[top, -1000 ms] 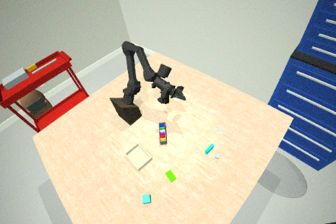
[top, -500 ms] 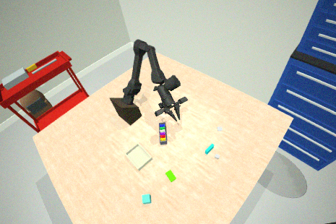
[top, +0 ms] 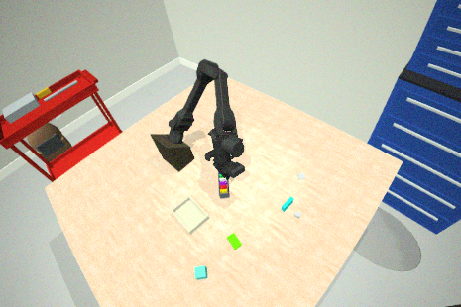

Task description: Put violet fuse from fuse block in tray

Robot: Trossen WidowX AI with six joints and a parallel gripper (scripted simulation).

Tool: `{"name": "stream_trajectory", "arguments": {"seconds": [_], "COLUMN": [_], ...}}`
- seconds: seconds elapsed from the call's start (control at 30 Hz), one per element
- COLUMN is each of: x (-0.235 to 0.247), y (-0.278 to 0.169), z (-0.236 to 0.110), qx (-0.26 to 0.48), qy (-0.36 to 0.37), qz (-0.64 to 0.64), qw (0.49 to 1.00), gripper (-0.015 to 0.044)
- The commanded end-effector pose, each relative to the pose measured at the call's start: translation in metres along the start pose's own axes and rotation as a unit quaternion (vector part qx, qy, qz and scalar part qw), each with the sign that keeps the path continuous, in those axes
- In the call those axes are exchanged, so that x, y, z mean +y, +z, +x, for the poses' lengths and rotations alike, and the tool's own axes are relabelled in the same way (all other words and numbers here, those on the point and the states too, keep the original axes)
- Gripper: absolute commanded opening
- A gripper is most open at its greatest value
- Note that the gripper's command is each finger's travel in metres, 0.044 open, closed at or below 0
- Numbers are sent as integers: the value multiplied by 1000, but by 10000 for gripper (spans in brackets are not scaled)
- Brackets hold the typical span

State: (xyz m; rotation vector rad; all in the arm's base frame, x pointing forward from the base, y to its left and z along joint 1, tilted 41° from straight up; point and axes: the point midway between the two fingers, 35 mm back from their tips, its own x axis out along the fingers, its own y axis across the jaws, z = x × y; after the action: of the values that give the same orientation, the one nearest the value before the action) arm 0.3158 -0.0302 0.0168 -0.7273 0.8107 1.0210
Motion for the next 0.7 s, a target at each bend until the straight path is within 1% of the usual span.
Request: {"name": "stream_trajectory", "arguments": {"seconds": [0.0, 0.43, 0.67], "x": [19, 21, 22], "y": [-15, -13, -12], "z": [10, 9, 14], "qx": [-46, -46, -46], "qy": [134, 134, 134], "qz": [322, 322, 322], "qw": [936, 936, 936], "gripper": [73, 73, 73]}}
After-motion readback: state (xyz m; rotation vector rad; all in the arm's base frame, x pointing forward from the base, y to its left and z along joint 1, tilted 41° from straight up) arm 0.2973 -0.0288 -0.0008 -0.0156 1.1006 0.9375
